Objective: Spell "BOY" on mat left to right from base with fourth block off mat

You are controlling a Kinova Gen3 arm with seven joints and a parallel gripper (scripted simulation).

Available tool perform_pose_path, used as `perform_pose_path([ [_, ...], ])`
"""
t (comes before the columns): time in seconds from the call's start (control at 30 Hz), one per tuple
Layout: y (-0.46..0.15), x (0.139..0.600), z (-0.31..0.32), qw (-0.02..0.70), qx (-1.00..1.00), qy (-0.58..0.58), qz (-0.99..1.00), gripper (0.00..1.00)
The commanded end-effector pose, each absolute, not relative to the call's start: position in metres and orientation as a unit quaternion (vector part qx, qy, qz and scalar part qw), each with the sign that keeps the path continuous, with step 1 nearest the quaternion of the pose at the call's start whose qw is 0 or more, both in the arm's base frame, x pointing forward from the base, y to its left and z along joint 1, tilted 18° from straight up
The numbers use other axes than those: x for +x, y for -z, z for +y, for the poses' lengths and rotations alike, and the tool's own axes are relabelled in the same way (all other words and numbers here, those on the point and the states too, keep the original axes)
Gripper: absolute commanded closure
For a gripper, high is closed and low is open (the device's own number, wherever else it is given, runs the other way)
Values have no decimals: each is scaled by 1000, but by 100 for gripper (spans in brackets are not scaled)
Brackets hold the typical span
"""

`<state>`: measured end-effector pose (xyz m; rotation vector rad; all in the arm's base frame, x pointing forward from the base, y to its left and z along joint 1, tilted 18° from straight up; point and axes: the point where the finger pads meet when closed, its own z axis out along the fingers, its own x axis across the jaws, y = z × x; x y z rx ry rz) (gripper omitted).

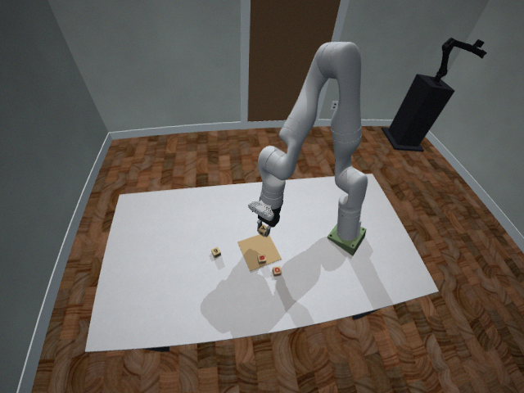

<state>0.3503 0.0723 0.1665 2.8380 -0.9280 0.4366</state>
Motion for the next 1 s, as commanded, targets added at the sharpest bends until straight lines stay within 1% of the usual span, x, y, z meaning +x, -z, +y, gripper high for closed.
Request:
perform_pose_path([
  [0.0, -167, 352, 71, 65, 944, -144, -290, 43],
  [0.43, -170, 360, 66, 91, 982, -129, -104, 43],
  [0.5, -170, 360, 66, 91, 982, -129, -104, 43],
  [0.97, -174, 366, 58, 111, 986, -112, 58, 43],
])
